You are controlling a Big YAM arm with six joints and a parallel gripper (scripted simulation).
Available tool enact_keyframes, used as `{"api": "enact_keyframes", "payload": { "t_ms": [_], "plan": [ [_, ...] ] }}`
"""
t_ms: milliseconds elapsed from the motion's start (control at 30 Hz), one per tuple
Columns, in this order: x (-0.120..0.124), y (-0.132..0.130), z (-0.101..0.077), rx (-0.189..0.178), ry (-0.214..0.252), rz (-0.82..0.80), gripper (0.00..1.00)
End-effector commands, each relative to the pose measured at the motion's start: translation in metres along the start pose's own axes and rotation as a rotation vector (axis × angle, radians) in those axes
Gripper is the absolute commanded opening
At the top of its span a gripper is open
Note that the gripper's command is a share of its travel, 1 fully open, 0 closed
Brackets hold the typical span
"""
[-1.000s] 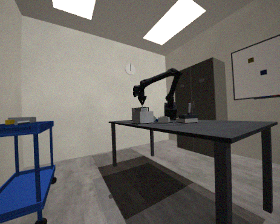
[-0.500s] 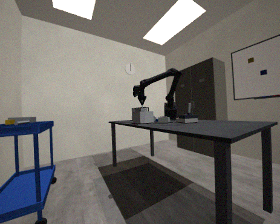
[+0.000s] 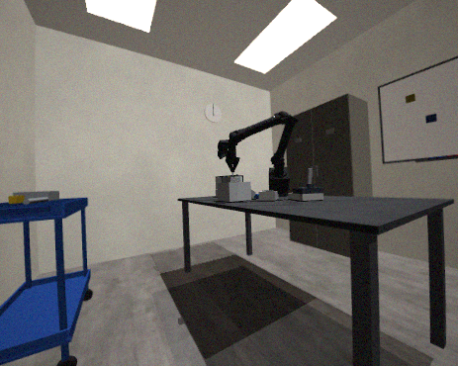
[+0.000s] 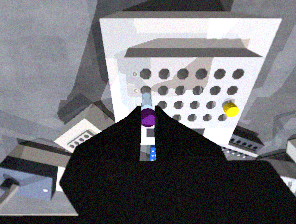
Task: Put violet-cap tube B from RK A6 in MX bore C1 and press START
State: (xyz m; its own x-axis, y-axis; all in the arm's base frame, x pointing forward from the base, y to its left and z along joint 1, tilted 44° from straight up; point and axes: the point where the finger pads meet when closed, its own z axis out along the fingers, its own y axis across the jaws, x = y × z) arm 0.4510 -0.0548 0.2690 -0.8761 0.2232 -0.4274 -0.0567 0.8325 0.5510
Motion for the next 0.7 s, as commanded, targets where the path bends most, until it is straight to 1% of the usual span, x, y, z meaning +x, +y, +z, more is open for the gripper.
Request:
{"api": "enact_keyframes", "payload": {
  "t_ms": [0,100,667],
  "plan": [
    [-0.0049,0.0014,0.0098,-0.003,0.005,-0.001,0.09],
    [-0.0020,0.0004,0.0120,-0.004,0.011,0.003,0.09],
    [-0.0029,0.0010,0.0146,-0.003,0.008,0.000,0.09]
  ]
}}
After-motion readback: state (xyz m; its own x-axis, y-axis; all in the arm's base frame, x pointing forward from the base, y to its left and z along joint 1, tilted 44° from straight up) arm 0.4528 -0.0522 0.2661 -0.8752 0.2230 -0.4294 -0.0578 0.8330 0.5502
